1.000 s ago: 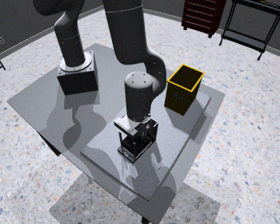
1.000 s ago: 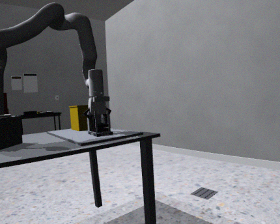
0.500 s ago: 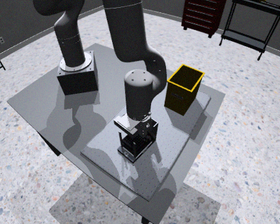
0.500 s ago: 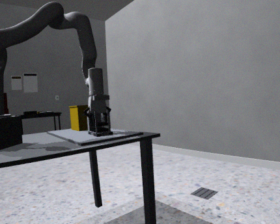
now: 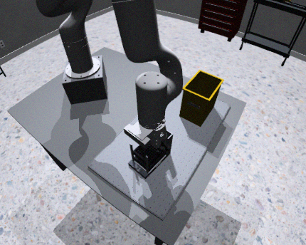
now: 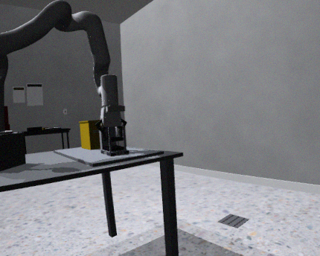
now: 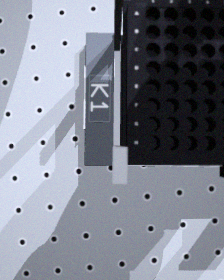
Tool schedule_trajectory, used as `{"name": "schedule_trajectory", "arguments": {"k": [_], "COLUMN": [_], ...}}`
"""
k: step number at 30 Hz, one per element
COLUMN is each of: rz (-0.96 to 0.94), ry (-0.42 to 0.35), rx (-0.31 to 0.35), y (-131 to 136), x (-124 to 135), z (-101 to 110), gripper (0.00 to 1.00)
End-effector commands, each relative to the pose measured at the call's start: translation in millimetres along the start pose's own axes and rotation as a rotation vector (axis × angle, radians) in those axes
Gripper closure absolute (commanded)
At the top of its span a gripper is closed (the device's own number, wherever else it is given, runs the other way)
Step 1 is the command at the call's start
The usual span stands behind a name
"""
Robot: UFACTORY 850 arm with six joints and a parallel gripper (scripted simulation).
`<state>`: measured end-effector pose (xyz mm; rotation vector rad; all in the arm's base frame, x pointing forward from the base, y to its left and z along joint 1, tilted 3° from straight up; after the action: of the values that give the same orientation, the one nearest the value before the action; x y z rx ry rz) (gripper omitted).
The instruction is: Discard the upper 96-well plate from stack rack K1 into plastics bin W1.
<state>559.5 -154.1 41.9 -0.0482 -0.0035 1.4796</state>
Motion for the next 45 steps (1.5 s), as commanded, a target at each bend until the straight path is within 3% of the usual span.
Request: {"name": "schedule_trajectory", "arguments": {"k": [1, 45], "rz": [0.0, 0.0], "ry": [0.0, 0.0], "rx": [-0.002, -0.002], "y": [-0.8, -0.7], "x": [-0.1, -0.2], "z": [6.8, 71.9], "gripper": [1.0, 1.0]}}
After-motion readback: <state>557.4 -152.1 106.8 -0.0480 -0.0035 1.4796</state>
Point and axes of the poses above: the point where the finger pads meet when closed, its own z axis back along the fingers, its own y axis across the jaws, x = y × z, the point moved 8 cm from there along z, back along the fingers, and after that the axes turned 1 degree about z, right-handed, at the moved point
